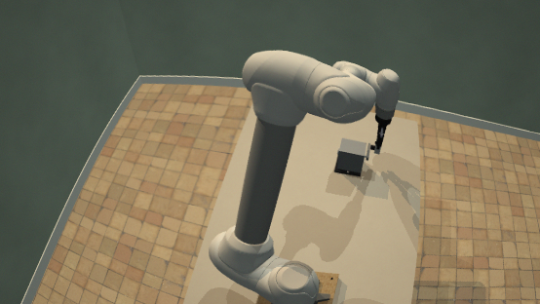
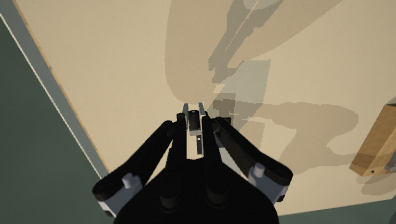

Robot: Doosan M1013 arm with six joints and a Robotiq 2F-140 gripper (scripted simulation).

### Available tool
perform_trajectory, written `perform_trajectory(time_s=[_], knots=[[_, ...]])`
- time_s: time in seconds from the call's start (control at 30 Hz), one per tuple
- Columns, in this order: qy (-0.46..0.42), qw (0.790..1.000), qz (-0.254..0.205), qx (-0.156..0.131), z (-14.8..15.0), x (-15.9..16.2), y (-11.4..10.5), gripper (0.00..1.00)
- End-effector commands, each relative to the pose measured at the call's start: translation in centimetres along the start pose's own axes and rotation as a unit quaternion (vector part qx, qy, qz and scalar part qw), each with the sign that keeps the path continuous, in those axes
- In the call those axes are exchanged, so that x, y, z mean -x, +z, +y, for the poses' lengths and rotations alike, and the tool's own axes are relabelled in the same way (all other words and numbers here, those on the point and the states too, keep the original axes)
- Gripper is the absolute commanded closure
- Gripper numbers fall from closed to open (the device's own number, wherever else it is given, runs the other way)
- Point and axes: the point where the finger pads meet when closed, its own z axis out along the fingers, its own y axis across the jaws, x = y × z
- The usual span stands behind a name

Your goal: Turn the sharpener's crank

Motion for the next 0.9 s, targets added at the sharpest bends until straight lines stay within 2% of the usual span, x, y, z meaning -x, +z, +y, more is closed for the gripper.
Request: perform_trajectory(time_s=[0.0,0.5,0.87], knots=[[0.003,1.0,-0.003,-0.002,-0.2,0.4,0.3,1.0],[0.003,1.0,-0.003,-0.002,-0.3,0.4,0.3,1.0],[0.003,1.0,-0.003,-0.002,-0.3,0.4,1.3,1.0]])
